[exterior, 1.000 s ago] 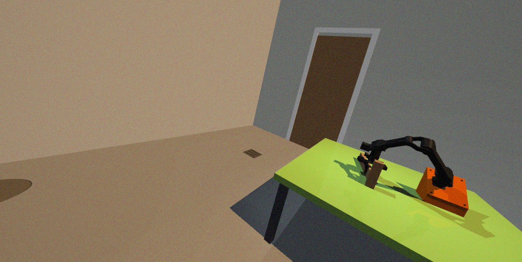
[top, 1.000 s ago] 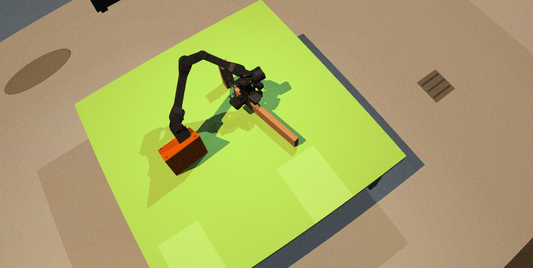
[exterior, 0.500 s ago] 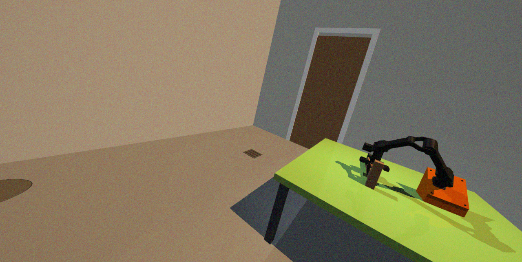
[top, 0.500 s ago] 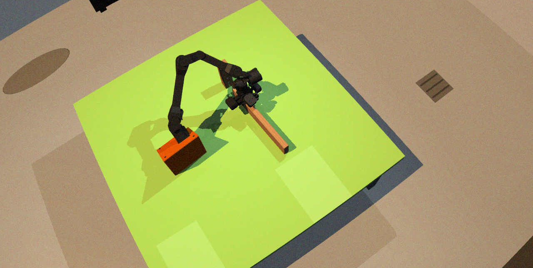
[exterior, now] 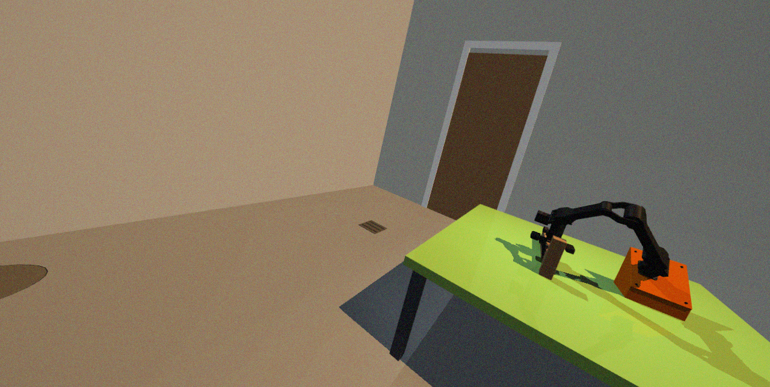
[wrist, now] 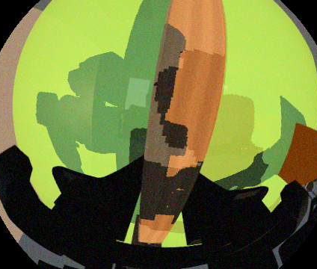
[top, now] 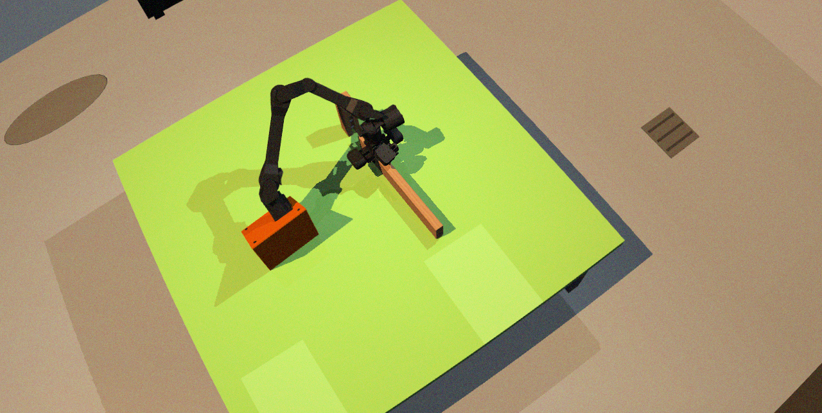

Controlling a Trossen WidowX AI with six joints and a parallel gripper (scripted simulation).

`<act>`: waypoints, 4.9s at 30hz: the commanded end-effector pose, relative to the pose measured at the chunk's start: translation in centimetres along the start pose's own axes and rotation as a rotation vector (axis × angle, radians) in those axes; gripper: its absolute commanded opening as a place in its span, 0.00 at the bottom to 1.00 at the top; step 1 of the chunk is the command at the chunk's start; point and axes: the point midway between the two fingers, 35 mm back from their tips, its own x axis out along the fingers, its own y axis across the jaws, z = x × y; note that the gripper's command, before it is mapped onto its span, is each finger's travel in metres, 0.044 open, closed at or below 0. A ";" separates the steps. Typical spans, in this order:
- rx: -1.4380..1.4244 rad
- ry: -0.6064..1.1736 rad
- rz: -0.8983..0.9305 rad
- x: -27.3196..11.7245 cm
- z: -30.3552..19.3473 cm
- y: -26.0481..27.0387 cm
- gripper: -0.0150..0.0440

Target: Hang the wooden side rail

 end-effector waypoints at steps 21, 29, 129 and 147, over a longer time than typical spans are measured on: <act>0.039 0.001 -0.003 -0.4 0.0 0.0 0.25; 0.039 0.001 -0.003 -0.5 0.0 0.0 0.25; 0.039 0.000 -0.003 -2.2 0.0 0.1 0.25; 0.039 0.000 -0.003 -2.5 0.0 0.1 0.25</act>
